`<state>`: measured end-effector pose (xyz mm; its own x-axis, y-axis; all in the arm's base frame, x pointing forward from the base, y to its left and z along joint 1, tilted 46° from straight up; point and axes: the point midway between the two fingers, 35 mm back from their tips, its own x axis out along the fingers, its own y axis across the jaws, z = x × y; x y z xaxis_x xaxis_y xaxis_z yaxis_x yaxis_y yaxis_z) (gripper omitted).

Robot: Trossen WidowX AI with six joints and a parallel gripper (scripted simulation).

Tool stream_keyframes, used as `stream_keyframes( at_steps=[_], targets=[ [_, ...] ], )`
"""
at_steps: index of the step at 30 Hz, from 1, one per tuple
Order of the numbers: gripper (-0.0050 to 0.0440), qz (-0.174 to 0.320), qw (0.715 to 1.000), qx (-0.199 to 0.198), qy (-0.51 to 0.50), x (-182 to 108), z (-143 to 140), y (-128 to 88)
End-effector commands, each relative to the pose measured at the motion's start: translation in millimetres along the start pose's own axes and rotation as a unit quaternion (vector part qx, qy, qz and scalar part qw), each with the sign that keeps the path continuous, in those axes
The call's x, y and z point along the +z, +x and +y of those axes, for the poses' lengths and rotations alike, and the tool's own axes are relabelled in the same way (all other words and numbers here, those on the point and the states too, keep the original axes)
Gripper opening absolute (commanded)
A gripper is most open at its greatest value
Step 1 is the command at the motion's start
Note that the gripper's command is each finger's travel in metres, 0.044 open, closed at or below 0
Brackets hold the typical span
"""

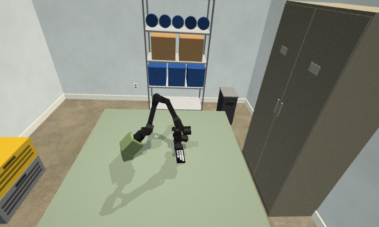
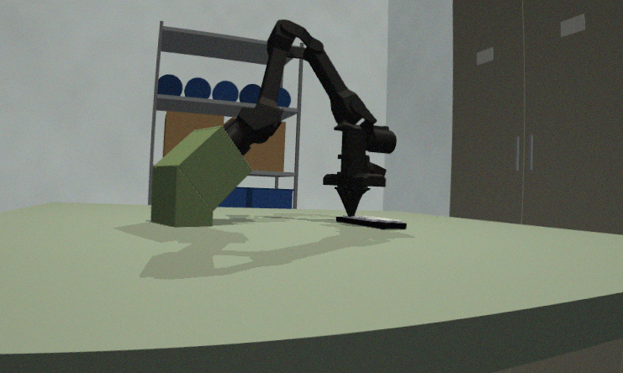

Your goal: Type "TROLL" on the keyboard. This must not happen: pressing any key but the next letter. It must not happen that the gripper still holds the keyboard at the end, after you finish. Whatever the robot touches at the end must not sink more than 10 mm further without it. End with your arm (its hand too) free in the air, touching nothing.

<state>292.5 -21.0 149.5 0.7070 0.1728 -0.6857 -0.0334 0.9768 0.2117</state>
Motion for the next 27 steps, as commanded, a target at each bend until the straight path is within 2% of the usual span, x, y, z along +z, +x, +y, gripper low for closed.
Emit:
stream_keyframes(
  at_steps=[1, 20, 24, 27],
  targets=[
    [0.0, 0.002, 1.0, -0.003, 0.002, -1.4, -1.0, 1.5],
    [0.0, 0.002, 1.0, -0.003, 0.002, -1.4, -1.0, 2.1],
    [0.0, 0.002, 1.0, -0.003, 0.002, -1.1, -1.3, -3.8],
    [0.0, 0.002, 1.0, -0.003, 0.002, -1.0, -1.2, -24.8]
  ],
)
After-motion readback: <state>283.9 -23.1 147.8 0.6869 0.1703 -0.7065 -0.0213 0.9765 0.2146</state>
